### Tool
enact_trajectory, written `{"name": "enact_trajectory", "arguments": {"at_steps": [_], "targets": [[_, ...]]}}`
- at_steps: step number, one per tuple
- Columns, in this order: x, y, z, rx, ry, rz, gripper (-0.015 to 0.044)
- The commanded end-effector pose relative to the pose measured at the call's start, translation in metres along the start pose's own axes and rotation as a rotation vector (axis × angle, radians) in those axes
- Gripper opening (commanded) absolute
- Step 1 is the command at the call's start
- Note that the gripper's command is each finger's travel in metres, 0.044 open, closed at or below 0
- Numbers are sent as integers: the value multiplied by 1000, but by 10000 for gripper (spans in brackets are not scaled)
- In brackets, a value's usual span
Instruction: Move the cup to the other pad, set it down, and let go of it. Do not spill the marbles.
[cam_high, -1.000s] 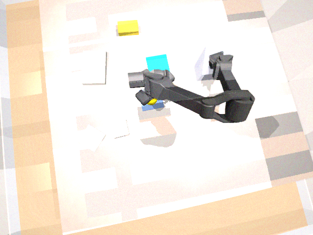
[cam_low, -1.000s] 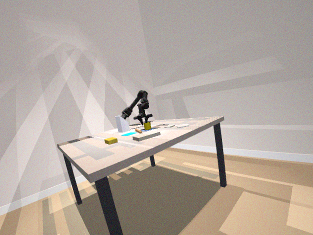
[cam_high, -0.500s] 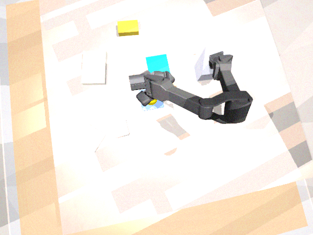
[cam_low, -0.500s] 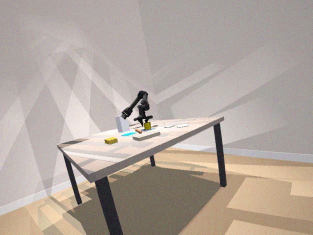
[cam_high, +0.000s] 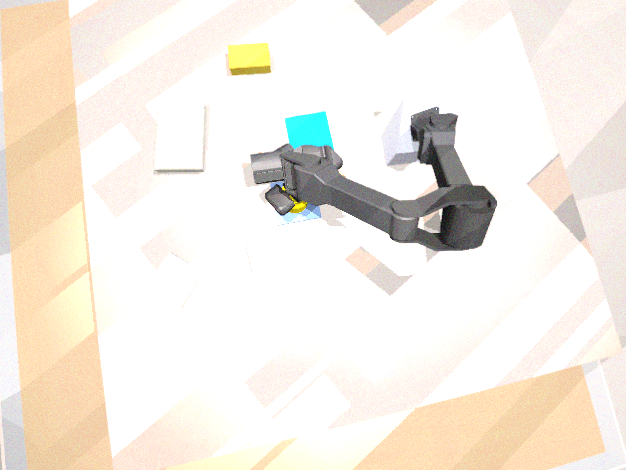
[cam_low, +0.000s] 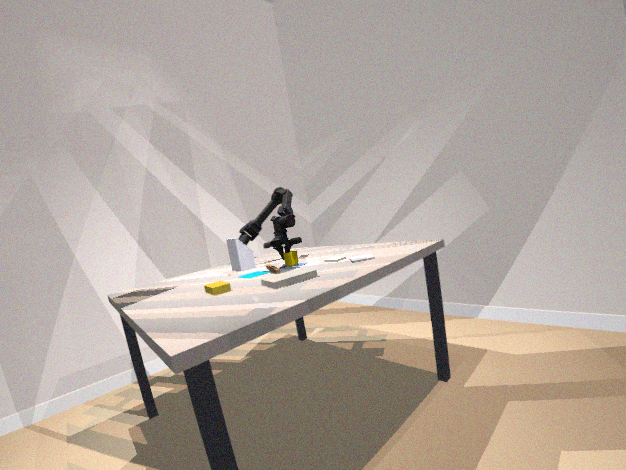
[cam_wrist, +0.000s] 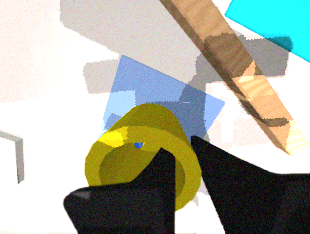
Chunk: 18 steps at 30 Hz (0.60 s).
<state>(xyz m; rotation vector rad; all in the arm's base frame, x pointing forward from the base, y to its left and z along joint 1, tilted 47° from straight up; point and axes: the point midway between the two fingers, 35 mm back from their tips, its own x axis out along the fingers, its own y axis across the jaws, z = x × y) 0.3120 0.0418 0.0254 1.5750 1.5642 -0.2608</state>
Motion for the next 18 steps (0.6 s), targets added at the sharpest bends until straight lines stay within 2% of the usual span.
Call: {"name": "enact_trajectory", "arguments": {"at_steps": [1, 7, 18], "targets": [[0, 0, 0, -1, 0, 0, 47], [0, 0, 0, -1, 0, 0, 0], [-27, 0, 2, 1, 2, -2, 0]]}}
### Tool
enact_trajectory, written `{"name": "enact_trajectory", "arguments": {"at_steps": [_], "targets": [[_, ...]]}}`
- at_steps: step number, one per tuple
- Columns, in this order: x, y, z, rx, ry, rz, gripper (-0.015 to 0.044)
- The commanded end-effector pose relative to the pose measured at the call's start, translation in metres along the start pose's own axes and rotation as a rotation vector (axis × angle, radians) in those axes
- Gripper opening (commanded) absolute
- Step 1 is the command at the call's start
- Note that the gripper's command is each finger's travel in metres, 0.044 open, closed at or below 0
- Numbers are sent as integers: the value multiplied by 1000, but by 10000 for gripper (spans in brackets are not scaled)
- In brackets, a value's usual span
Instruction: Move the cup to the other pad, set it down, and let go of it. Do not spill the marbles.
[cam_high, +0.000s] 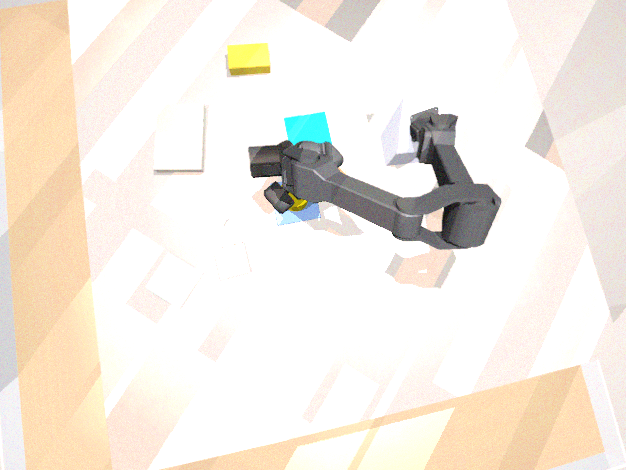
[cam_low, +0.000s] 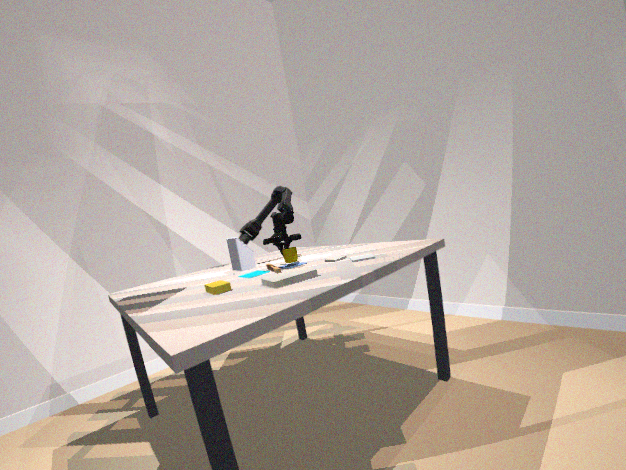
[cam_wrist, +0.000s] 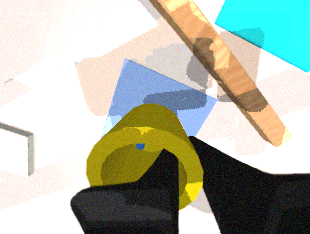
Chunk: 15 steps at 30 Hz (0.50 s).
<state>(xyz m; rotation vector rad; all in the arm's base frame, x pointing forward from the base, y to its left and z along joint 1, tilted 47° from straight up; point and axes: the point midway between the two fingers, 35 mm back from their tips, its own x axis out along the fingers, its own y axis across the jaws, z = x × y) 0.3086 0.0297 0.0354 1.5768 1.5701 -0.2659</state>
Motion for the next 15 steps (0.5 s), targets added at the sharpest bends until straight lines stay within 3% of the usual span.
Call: {"name": "enact_trajectory", "arguments": {"at_steps": [1, 6, 15], "targets": [[-14, 1, 1, -4, 0, 3, 0], [-29, 0, 1, -3, 3, 4, 0], [-26, 0, 2, 1, 0, 6, 0]]}}
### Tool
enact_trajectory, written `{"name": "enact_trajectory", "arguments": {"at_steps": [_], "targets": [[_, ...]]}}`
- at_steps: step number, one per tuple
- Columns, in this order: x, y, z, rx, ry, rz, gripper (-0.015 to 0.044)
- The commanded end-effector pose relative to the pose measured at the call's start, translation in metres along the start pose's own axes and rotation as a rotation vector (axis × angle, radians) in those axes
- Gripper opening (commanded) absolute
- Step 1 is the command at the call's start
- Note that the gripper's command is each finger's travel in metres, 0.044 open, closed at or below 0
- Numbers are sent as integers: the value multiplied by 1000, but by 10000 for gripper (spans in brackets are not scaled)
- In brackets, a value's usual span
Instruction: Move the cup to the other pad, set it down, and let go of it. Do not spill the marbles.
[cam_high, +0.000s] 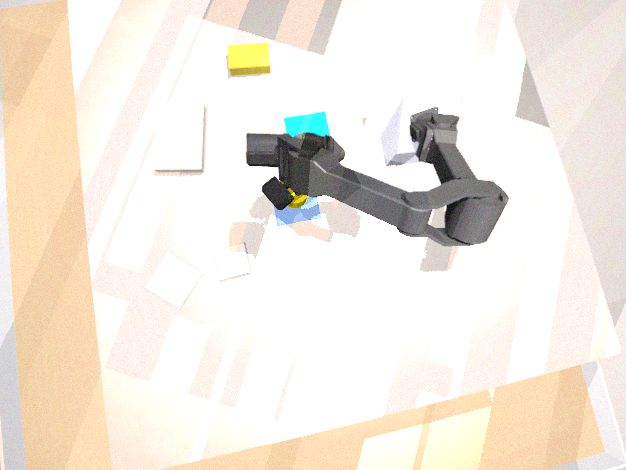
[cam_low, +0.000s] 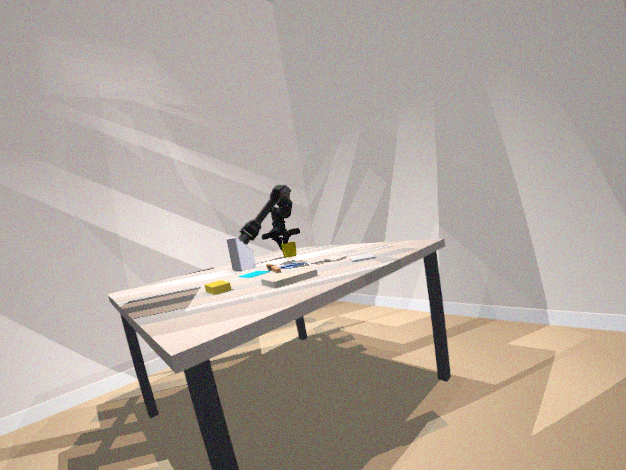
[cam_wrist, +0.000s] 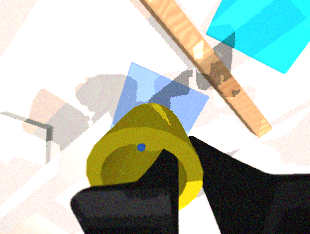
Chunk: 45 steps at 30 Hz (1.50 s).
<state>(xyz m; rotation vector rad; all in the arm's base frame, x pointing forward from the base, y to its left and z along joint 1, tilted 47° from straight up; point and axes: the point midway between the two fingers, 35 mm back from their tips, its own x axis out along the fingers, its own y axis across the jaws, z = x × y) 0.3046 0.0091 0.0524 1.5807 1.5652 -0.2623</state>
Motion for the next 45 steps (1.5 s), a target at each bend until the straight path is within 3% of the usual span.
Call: {"name": "enact_trajectory", "arguments": {"at_steps": [1, 13, 45], "targets": [[1, 0, 0, 2, 0, 0, 0], [0, -4, 3, 1, 0, -1, 0], [-4, -69, 57, -2, -1, -5, 0]]}}
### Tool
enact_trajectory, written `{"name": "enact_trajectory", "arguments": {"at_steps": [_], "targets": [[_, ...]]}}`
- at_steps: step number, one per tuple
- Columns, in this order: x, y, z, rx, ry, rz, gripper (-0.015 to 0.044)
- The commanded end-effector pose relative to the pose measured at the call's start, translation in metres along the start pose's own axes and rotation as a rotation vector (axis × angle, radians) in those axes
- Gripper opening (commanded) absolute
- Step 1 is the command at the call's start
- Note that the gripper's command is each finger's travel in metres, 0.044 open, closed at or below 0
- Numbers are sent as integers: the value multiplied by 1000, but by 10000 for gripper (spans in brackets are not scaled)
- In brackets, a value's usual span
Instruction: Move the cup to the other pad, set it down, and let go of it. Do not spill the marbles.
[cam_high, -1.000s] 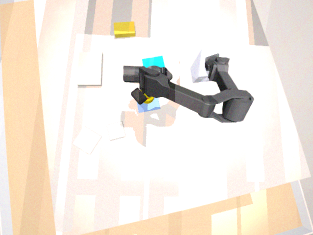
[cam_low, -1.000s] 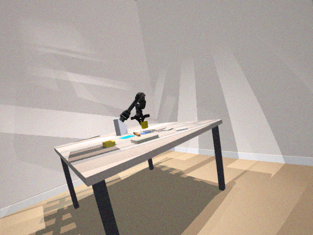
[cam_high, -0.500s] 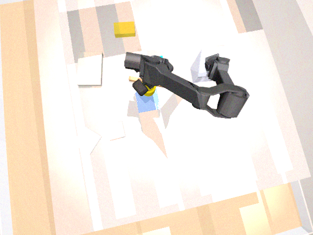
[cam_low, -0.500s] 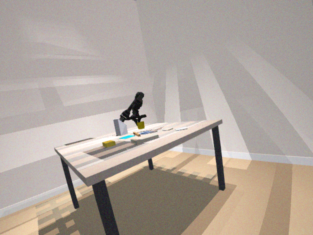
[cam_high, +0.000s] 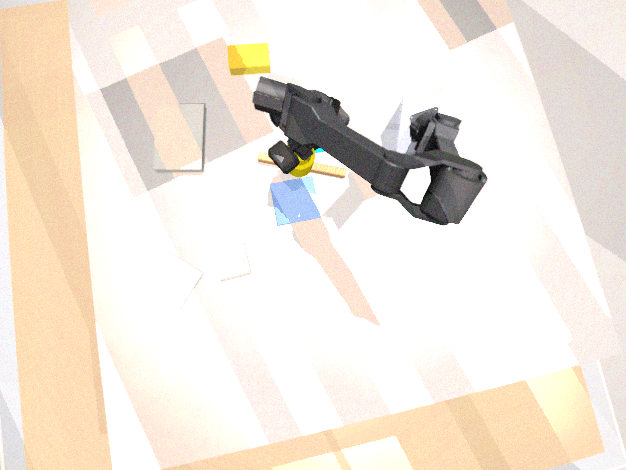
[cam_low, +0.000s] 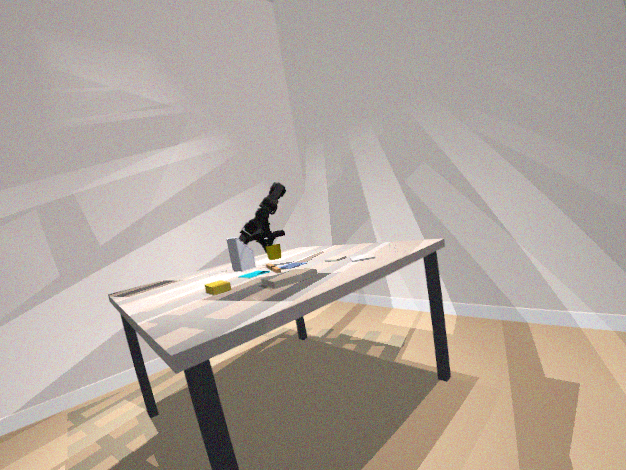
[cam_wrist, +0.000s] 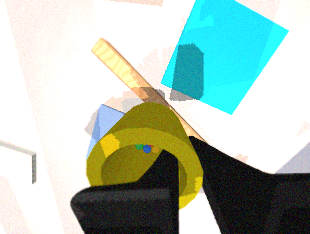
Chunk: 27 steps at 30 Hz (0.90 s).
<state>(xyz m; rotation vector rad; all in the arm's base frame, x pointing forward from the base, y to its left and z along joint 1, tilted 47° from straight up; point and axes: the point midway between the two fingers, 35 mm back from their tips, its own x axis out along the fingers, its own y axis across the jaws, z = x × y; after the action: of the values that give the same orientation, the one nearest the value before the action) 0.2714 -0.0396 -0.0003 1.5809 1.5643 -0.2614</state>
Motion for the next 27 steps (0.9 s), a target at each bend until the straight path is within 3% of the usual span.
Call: {"name": "enact_trajectory", "arguments": {"at_steps": [1, 27], "targets": [[0, -11, 7, -1, -1, -6, 0], [-1, -67, 49, -1, -4, -8, 0]]}}
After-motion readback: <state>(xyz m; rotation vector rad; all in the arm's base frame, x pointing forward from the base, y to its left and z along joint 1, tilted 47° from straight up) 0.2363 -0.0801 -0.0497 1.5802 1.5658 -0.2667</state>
